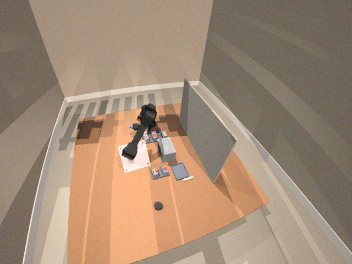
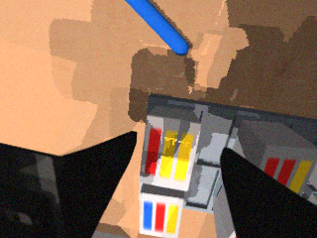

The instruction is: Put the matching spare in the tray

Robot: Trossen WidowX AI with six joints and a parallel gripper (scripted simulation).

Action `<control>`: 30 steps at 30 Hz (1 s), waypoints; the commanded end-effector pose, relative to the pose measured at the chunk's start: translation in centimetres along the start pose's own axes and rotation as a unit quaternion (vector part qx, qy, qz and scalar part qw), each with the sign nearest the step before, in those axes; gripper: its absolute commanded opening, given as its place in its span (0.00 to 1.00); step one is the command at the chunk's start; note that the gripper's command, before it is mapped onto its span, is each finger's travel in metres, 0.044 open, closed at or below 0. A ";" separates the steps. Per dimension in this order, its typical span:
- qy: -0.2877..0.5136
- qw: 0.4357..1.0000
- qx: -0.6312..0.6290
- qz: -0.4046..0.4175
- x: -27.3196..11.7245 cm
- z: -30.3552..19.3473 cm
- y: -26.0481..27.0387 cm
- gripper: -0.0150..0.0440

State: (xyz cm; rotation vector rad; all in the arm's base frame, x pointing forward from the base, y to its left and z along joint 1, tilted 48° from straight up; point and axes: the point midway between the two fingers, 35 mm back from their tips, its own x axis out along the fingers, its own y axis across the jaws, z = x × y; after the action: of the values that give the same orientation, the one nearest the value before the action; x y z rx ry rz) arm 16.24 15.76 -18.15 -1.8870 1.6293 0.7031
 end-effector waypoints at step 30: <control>0.011 1.000 -0.005 0.003 2.7 -0.6 0.5 0.76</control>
State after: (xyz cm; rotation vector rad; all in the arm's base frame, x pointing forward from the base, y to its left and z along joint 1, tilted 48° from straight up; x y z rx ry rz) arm 16.20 13.68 -19.56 -1.8931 1.6440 0.6981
